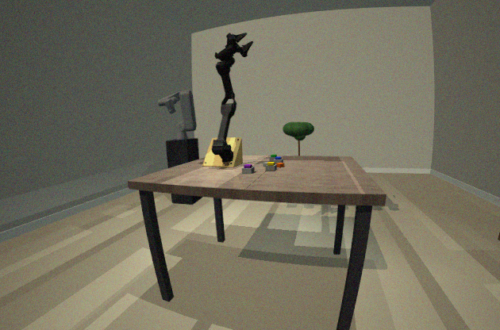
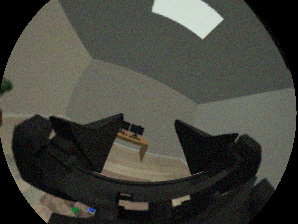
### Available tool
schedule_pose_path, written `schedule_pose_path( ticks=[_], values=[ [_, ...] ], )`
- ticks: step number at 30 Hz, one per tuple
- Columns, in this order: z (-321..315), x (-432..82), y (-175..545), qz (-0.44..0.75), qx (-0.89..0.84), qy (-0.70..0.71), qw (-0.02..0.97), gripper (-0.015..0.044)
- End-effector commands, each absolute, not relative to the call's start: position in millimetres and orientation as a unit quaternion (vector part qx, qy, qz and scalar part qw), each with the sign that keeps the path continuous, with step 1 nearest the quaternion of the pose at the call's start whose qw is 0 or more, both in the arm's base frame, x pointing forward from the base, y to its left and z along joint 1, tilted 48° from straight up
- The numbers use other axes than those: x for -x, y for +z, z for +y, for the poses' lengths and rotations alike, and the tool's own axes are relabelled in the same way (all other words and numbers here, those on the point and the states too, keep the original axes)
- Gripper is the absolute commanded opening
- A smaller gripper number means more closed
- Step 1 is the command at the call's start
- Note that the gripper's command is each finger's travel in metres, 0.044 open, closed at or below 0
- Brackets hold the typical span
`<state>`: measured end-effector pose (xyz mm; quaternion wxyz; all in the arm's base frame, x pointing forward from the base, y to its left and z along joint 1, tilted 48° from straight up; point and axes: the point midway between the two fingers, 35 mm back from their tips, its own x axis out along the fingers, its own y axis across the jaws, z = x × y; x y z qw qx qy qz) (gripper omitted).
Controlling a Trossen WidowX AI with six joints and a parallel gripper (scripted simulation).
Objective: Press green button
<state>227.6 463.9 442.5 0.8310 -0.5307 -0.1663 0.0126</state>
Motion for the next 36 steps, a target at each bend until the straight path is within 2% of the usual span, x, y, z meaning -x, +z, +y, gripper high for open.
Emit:
schedule_pose_path(
  ticks=[1,4,11,20,28,36],
  values=[
    [463.6,-224.5,445.5,-0.171,0.531,0.015,0.83,0.04],
    [449.5,-176.1,496.7,-0.236,0.488,0.039,0.839,0.04],
    [420.2,-129.7,550.7,-0.29,0.406,0.058,0.865,0.04],
    [339.5,-65.4,634.0,-0.363,0.245,0.086,0.895,0.04],
    [246.3,-37.1,688.6,-0.4,0.096,0.101,0.906,0.04],
    [139.3,-41.1,722.3,-0.408,-0.061,0.103,0.905,0.04]
  ],
)
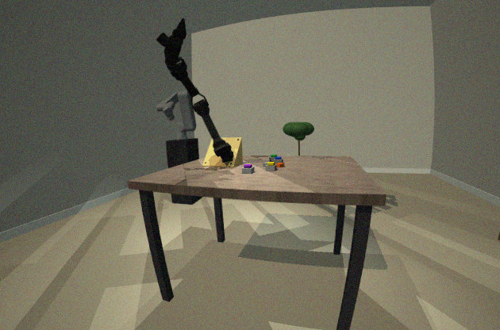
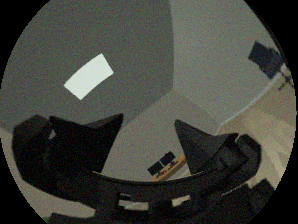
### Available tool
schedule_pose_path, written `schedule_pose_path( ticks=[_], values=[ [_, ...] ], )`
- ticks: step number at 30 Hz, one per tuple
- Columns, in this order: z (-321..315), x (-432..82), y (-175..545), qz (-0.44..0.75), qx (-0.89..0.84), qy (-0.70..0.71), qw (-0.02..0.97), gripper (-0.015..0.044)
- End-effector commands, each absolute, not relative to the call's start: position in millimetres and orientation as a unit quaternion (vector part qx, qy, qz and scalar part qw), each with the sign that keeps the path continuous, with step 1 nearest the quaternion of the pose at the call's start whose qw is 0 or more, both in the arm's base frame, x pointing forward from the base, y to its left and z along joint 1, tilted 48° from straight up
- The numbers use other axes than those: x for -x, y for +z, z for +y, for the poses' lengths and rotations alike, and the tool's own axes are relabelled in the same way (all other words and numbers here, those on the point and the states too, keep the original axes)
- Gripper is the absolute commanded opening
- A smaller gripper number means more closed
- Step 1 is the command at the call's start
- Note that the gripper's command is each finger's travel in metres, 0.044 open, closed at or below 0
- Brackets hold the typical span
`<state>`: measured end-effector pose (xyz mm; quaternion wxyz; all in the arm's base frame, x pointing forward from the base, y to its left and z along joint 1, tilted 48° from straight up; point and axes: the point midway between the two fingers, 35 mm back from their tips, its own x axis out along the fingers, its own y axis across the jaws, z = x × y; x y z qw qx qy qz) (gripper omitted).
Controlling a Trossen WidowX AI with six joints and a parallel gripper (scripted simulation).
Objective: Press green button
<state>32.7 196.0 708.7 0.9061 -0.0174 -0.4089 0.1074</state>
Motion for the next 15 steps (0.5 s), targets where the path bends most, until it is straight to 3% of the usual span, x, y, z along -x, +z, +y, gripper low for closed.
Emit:
schedule_pose_path(
  ticks=[1,15],
  values=[
    [125.6,-44.1,724.8,-0.407,-0.081,0.103,0.904,0.04],
    [-44.4,-141.8,711.2,-0.333,-0.338,0.07,0.878,0.04]
  ],
)
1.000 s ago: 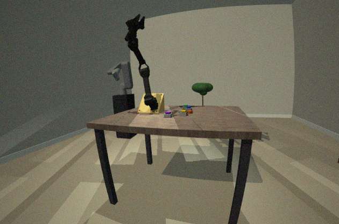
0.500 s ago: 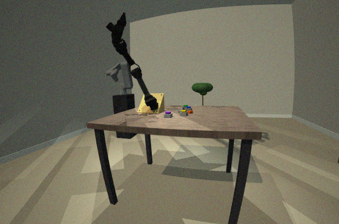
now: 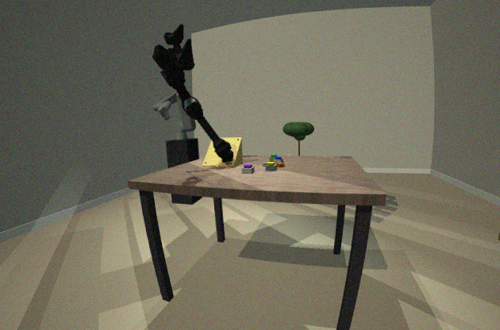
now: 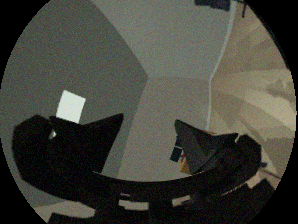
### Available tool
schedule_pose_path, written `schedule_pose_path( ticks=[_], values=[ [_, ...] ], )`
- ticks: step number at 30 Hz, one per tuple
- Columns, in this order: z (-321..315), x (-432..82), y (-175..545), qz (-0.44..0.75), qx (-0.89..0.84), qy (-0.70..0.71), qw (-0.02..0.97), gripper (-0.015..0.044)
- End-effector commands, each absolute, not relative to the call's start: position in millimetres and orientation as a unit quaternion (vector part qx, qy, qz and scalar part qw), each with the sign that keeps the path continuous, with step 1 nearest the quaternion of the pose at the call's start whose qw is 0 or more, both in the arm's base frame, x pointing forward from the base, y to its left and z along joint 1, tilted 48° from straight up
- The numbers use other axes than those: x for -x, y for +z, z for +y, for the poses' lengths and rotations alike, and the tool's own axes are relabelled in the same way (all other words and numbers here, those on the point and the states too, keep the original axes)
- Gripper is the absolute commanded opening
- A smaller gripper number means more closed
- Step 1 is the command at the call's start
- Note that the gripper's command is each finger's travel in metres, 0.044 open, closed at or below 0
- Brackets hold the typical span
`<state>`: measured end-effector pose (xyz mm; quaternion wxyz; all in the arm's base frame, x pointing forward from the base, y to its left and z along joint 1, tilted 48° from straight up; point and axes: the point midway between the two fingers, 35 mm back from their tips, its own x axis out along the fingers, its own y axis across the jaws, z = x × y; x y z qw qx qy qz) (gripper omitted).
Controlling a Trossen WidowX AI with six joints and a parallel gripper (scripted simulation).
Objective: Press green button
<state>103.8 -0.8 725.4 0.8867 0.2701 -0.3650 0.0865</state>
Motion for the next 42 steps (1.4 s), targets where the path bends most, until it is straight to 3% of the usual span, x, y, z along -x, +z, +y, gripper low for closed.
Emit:
schedule_pose_path(
  ticks=[1,10,20,31,42],
  values=[
    [-53.7,-151.8,706.9,-0.324,-0.354,0.067,0.875,0.04],
    [-113.9,-251.7,649.3,-0.223,-0.477,0.024,0.85,0.04],
    [-128.6,-362.1,554.5,-0.08,-0.564,-0.036,0.821,0.04],
    [-90.9,-454.6,427.9,0.096,-0.593,-0.108,0.792,0.04],
    [-17.2,-498.9,291.6,0.278,-0.551,-0.18,0.766,0.04]
  ],
)
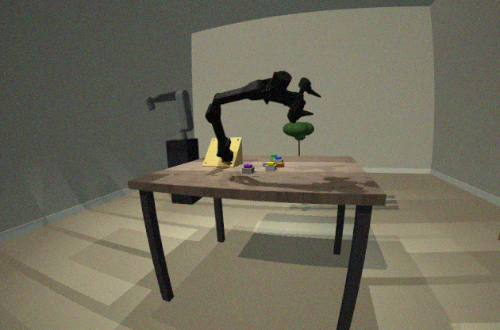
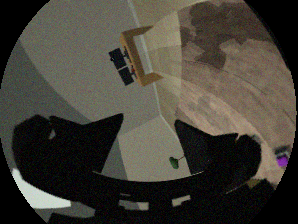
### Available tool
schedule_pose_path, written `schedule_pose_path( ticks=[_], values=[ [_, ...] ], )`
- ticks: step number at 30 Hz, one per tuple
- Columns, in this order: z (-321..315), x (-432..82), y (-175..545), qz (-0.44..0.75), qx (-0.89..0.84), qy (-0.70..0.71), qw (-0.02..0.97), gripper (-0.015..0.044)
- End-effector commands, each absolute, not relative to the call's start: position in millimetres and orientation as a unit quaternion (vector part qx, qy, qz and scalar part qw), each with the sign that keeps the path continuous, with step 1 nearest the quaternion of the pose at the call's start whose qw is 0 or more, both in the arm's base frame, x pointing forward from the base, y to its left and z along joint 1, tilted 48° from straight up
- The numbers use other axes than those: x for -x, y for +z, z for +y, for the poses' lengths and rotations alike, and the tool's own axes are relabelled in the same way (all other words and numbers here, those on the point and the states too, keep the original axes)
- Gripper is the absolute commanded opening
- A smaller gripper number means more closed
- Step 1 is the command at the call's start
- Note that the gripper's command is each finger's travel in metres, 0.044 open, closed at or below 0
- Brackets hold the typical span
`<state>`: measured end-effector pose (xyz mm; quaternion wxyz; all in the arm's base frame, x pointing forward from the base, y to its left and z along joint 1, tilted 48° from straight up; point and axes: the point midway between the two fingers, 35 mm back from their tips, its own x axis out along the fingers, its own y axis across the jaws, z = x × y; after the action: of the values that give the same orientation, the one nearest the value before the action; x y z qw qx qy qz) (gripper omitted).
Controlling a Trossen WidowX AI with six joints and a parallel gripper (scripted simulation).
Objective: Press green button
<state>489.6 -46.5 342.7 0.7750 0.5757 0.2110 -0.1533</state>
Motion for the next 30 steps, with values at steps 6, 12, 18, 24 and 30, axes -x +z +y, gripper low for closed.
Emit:
schedule_pose_path(
  ticks=[6,12,18,24,30],
  values=[
    [29.8,-499.4,217.3,0.374,-0.496,-0.217,0.753,0.04],
    [76.7,-482.8,145.1,0.466,-0.417,-0.252,0.738,0.04],
    [119.3,-449.3,77.0,0.549,-0.312,-0.283,0.722,0.04],
    [153.4,-400.3,15.1,0.619,-0.177,-0.308,0.701,0.04],
    [175.0,-338.1,-38.2,0.667,-0.005,-0.326,0.67,0.04]
  ],
)
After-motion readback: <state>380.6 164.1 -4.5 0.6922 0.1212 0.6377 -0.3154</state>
